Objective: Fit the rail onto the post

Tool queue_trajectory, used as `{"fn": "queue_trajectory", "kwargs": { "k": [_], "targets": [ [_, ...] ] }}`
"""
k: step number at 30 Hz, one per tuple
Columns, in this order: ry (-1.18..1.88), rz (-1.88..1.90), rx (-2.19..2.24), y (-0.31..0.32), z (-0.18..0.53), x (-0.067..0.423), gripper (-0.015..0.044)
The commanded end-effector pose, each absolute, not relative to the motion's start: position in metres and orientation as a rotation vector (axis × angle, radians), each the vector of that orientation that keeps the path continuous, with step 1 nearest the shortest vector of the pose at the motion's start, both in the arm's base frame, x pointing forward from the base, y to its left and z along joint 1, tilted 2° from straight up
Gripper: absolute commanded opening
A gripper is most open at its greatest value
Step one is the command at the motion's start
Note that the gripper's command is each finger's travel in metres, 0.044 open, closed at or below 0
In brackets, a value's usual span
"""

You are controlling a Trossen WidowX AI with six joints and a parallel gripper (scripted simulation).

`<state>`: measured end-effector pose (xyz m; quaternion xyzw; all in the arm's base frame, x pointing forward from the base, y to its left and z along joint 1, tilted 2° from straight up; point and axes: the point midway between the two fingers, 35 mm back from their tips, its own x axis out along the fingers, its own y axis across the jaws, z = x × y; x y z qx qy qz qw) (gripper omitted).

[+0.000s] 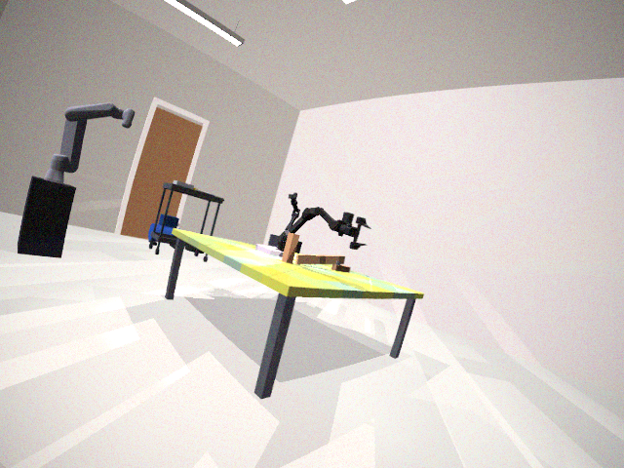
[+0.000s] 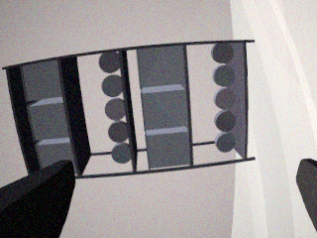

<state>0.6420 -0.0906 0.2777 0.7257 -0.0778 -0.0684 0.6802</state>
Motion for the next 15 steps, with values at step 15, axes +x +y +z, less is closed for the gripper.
{"fn": "queue_trajectory", "kwargs": {
  "k": [15],
  "targets": [
    [0.602, -0.272, 0.37, -0.066, 0.174, 0.543, 0.044]
  ]
}}
